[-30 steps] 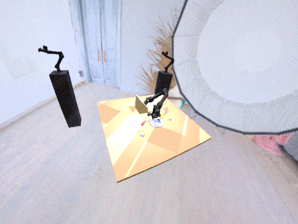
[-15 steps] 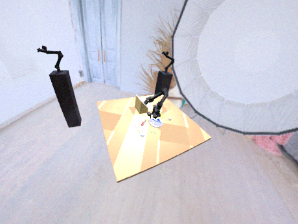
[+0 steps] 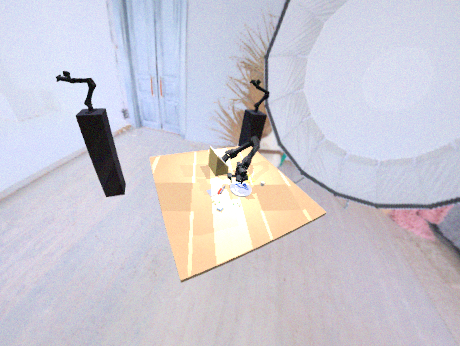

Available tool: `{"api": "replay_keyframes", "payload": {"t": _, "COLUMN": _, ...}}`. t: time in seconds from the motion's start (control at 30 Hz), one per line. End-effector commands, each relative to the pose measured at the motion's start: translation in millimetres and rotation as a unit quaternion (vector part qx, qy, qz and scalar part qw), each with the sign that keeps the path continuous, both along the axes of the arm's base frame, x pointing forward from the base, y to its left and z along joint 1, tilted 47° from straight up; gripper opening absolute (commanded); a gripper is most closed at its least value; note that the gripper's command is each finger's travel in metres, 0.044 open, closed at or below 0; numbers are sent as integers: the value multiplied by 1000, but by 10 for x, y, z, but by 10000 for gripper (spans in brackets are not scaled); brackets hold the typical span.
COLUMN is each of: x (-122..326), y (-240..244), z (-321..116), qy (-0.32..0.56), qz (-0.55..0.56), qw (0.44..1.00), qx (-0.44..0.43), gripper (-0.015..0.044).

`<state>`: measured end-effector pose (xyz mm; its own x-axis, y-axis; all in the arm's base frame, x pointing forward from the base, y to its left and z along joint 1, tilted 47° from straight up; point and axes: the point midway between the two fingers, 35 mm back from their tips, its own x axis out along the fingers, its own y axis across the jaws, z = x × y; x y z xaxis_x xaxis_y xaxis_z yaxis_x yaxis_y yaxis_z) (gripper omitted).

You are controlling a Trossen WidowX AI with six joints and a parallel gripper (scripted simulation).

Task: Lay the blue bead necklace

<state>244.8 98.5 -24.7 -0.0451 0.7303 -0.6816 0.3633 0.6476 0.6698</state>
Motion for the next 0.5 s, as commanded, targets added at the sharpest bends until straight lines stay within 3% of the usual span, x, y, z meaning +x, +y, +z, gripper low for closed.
{"api": "replay_keyframes", "payload": {"t": 0.0, "x": -1, "y": -2, "z": 1, "qy": -1, "qz": 1, "qw": 1000, "qx": -1, "gripper": 440}}
{"api": "replay_keyframes", "payload": {"t": 0.37, "x": -1, "y": -2, "z": 1, "qy": -1, "qz": 1, "qw": 1000, "qx": -1, "gripper": 440}}
{"api": "replay_keyframes", "payload": {"t": 0.47, "x": 20, "y": -30, "z": 41, "qy": -43, "qz": 41, "qw": 998, "qx": 2, "gripper": 361}}
